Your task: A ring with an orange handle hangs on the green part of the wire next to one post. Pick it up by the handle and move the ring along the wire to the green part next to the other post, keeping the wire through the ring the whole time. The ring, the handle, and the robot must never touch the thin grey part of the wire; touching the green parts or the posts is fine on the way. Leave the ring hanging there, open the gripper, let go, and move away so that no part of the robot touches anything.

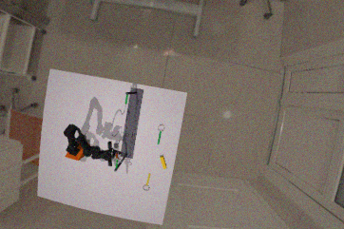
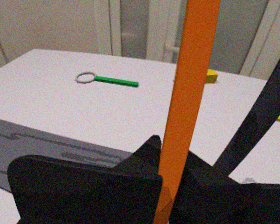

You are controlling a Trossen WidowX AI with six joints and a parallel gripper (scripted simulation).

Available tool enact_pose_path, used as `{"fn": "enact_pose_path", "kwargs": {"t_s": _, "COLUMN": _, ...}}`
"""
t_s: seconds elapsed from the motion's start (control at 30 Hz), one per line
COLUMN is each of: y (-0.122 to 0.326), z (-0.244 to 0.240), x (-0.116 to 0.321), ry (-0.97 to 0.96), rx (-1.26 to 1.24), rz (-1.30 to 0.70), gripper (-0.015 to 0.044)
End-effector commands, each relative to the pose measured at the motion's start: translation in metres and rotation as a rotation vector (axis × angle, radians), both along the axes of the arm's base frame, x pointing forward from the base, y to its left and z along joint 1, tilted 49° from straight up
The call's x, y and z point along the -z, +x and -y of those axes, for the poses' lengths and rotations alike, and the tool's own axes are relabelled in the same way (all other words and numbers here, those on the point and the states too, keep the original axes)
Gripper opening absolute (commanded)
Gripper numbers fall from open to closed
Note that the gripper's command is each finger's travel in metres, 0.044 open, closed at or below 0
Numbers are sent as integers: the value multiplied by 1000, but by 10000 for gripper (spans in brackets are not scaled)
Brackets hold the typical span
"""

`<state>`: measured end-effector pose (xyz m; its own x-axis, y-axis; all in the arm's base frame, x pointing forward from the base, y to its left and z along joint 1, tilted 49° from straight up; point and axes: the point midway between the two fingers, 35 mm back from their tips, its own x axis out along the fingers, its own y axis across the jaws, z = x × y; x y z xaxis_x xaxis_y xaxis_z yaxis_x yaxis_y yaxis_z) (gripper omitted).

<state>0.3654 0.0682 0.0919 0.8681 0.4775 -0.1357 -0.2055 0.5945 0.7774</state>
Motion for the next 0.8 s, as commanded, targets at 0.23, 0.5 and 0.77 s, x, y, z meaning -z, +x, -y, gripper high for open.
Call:
{"fn": "enact_pose_path", "kwargs": {"t_s": 0.23, "y": 0, "z": 0, "x": 0, "ry": 0, "rx": 0, "rz": 0, "gripper": 113}}
{"fn": "enact_pose_path", "kwargs": {"t_s": 0.5, "y": -19, "z": 12, "x": -3, "ry": 0, "rx": 2, "rz": -3, "gripper": 160}}
{"fn": "enact_pose_path", "kwargs": {"t_s": 0.77, "y": -44, "z": 24, "x": -5, "ry": 1, "rx": 4, "rz": -7, "gripper": 160}}
